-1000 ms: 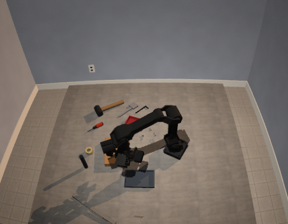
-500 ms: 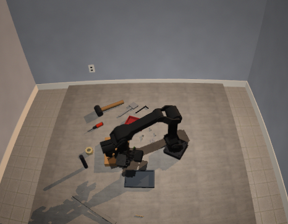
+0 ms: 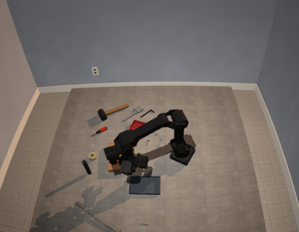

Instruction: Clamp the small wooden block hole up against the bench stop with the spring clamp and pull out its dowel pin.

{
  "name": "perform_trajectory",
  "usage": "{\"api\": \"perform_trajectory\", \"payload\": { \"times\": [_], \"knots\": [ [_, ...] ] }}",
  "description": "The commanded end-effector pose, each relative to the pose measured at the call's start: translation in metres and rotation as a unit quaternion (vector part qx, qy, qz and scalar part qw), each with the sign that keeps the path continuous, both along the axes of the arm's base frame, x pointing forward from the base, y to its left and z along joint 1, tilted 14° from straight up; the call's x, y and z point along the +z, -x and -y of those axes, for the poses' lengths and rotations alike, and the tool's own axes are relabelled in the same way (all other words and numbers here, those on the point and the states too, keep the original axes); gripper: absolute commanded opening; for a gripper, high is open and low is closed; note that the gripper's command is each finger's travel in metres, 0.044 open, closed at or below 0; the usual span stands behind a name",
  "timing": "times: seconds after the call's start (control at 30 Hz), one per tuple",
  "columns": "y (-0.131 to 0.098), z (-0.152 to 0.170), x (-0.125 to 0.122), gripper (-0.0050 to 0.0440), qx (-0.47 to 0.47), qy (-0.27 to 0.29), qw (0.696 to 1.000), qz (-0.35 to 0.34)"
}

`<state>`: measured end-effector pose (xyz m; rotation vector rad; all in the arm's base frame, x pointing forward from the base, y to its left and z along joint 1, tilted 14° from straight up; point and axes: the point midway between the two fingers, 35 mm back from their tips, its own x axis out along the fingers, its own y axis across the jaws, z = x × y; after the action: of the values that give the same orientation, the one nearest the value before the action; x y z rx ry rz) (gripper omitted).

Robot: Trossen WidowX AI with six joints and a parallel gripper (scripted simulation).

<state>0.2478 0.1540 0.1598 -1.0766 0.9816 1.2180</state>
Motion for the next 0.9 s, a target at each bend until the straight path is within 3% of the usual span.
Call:
{"api": "perform_trajectory", "payload": {
  "times": [0.0,0.87],
  "knots": [
    [0.000,-0.001,-0.006,0.0000,0.008,0.002,1.000,-0.003],
    [-0.004,-0.004,-0.026,0.0000,0.043,0.005,0.999,0.005]
  ]
}}
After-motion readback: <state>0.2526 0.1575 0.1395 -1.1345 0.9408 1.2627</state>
